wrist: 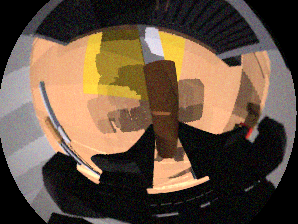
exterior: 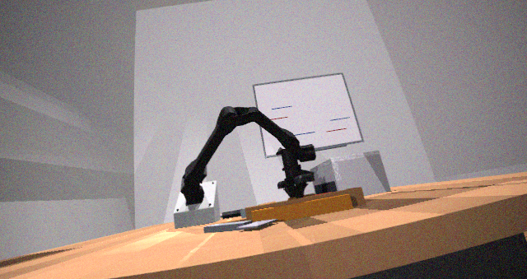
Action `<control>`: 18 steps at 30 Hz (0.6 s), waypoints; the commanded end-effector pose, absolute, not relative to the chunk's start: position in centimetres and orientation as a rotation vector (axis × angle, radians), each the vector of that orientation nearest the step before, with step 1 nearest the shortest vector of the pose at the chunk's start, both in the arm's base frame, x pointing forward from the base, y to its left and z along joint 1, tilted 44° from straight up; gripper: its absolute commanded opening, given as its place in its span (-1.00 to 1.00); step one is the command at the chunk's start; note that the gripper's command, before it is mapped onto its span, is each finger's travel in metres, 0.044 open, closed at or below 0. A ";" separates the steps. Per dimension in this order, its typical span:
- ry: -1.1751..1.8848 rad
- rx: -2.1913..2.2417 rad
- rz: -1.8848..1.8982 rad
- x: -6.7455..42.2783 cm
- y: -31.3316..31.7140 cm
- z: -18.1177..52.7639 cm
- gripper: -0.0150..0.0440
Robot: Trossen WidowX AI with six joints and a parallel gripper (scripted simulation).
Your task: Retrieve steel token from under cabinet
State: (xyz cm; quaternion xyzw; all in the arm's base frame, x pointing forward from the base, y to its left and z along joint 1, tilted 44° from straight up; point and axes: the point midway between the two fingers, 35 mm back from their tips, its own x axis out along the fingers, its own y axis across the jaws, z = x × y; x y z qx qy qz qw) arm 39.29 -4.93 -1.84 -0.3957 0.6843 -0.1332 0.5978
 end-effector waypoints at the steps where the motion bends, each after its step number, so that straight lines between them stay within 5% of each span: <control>1: 1.598 -0.921 -0.294 38.9 -4.4 -2.5 -0.49; 18: 1.598 -0.921 -0.294 38.5 -3.9 -3.0 -0.49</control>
